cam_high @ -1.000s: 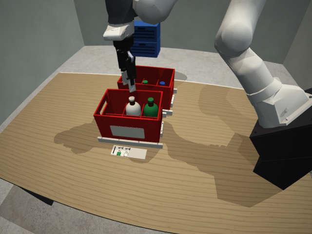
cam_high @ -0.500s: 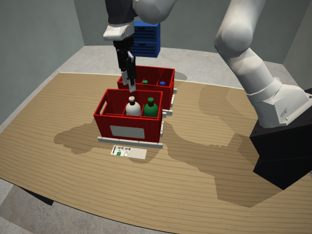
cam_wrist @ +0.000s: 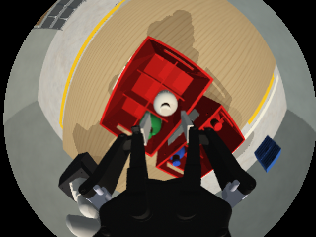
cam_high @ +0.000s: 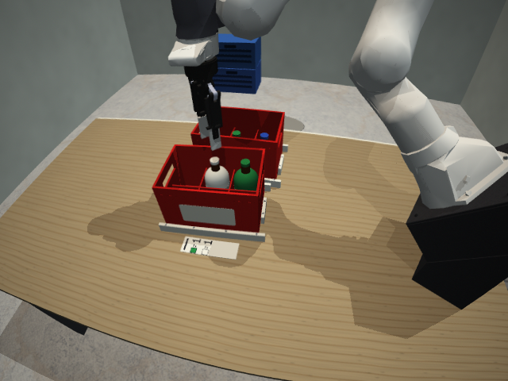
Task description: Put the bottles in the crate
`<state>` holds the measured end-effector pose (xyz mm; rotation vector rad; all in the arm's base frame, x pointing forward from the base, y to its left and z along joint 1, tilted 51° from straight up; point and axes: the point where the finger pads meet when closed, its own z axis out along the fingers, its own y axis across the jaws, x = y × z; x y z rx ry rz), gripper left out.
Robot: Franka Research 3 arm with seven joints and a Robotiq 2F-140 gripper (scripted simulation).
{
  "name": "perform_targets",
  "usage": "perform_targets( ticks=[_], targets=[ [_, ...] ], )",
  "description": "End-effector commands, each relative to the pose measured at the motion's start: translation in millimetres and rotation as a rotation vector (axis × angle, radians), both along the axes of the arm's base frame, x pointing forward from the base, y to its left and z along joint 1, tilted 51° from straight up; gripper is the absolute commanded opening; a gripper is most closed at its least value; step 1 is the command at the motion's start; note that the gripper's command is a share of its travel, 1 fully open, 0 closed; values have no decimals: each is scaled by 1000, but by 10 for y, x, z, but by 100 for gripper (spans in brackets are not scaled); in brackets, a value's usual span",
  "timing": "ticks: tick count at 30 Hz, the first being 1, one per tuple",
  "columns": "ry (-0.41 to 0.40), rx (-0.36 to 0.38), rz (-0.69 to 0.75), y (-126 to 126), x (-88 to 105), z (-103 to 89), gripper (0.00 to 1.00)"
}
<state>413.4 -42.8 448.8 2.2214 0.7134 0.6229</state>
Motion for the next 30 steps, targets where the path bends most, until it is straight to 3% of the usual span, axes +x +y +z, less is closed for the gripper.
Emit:
perform_targets(
  ticks=[1,22,30],
  targets=[
    [2,-4,4,-1,-2,15,38],
    [2,-4,4,-1,-2,15,38],
    [2,-4,4,348,-127,-207,38]
  ],
)
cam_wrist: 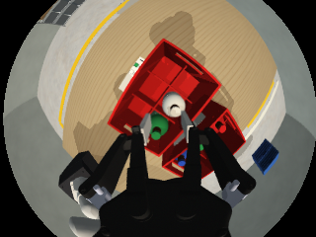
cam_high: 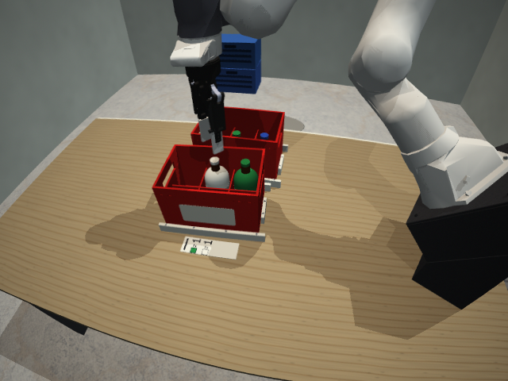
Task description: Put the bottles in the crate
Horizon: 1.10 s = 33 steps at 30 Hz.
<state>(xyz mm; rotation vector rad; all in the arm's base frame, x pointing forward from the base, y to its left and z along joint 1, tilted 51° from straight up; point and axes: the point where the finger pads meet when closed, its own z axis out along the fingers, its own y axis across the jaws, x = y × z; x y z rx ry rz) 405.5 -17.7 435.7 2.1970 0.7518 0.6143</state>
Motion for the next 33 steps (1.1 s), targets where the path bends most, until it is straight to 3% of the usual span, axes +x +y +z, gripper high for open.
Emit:
perform_targets(
  ticks=[1,33],
  targets=[
    [-7,21,-22,140,-58,-100,38],
    [-7,21,-22,1354,-347,-733,38]
  ],
)
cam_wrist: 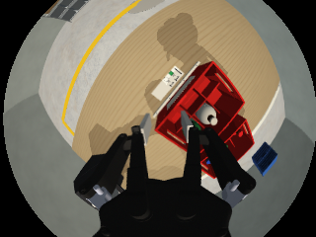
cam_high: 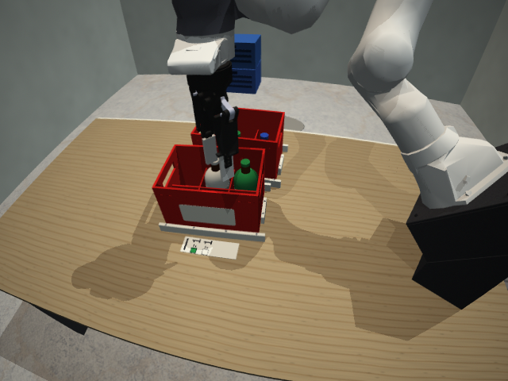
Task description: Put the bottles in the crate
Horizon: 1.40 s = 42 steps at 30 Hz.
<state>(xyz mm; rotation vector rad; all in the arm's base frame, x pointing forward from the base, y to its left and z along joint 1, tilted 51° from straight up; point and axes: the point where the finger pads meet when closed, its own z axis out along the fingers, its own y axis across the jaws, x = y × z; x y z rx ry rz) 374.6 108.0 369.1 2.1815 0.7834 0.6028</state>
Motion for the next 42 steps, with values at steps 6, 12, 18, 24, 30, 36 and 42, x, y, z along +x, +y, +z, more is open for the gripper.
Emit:
perform_targets(
  ticks=[6,12,18,24,30,36,42],
  targets=[
    [-19,38,-42,315,-89,-180,38],
    [-19,38,-42,531,-141,-293,38],
    [-19,38,-42,792,-203,-429,38],
    [-19,38,-42,965,-244,-519,38],
    [-19,38,-42,1225,-306,-655,38],
    [-19,38,-42,1486,-368,-791,38],
    [-19,38,-42,1659,-409,-881,38]
  ],
)
